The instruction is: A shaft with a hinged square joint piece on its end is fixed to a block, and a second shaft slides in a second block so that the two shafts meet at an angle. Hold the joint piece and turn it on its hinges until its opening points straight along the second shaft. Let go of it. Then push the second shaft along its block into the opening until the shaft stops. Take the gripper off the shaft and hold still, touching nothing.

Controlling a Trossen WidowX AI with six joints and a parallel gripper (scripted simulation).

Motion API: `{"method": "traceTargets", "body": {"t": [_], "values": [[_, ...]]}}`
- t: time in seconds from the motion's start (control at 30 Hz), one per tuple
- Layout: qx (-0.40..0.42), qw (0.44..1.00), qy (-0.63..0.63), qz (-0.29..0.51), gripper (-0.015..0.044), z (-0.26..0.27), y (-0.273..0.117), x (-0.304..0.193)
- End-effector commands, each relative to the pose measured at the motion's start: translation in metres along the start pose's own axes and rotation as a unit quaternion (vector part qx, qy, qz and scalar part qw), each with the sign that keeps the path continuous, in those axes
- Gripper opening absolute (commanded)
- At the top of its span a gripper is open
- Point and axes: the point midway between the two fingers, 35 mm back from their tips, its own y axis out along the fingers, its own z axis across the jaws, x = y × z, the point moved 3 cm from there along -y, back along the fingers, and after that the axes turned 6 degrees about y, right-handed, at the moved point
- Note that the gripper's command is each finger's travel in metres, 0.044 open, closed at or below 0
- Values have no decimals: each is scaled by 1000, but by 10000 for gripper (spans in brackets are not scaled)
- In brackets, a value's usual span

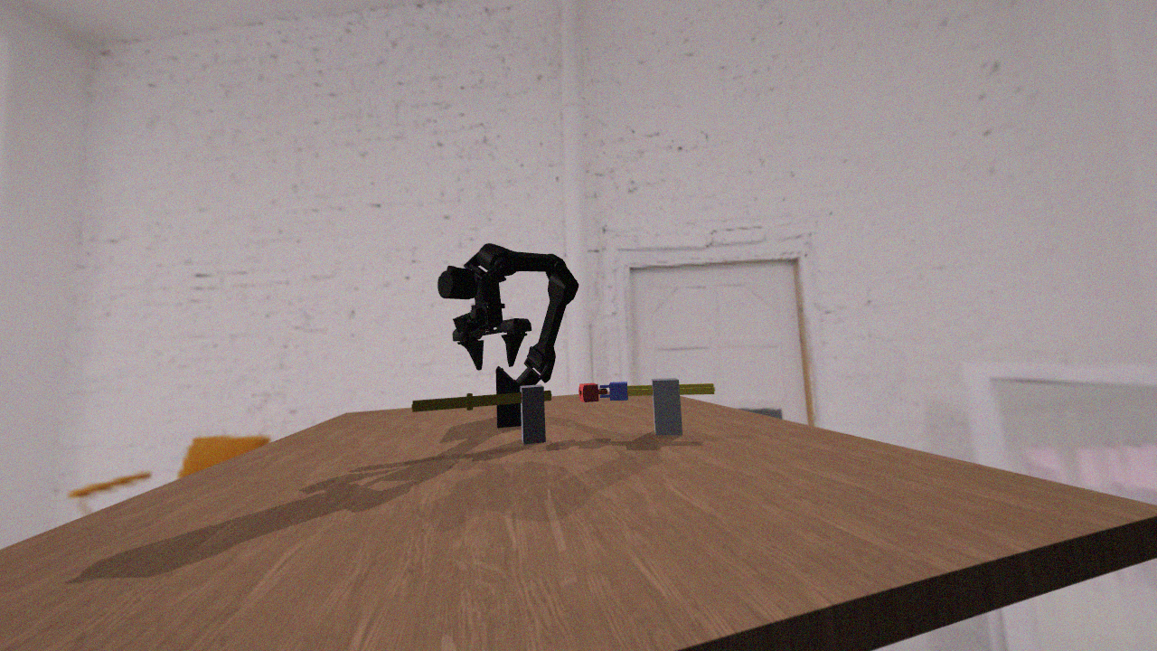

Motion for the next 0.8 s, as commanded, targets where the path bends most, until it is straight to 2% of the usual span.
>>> {"method": "traceTargets", "body": {"t": [0.0,0.57,0.77], "values": [[-8,998,-61,-4,440,-13,-1,13],[-39,940,-339,-12,440,-80,-2,65],[-40,936,-350,-12,440,-83,-2,67]]}}
